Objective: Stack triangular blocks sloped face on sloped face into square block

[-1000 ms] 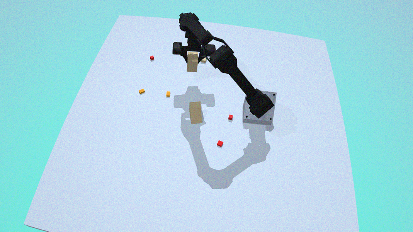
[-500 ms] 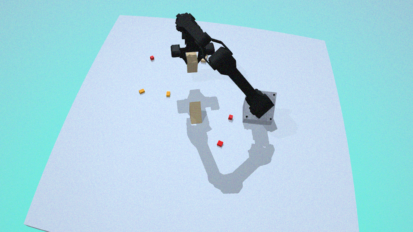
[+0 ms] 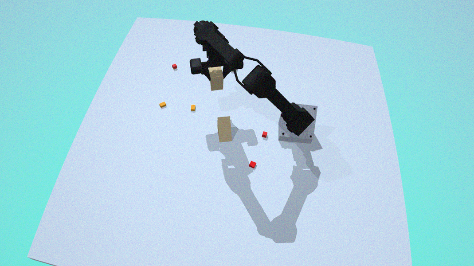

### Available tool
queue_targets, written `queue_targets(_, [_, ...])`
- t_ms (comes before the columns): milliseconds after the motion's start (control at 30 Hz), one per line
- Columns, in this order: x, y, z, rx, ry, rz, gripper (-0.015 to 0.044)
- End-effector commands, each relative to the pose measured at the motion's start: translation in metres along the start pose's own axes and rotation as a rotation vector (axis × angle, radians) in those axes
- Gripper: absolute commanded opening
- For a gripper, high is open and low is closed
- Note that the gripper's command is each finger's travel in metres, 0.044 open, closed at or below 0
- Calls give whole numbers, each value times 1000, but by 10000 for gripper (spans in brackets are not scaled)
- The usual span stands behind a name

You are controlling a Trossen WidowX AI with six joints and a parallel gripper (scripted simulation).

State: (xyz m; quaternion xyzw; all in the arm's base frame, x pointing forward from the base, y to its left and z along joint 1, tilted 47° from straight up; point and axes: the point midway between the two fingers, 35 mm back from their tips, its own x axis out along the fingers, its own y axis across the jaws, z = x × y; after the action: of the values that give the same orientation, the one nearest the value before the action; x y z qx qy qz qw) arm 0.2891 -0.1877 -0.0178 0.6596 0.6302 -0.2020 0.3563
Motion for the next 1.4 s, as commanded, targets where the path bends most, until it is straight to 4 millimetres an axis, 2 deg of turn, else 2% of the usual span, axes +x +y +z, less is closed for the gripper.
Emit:
queue_targets(0, [-6,5,-22,1,3,-1,0])
queue_targets(667, [-27,18,-116,24,13,8,0])
queue_targets(1367, [-34,5,-212,45,32,16,0])
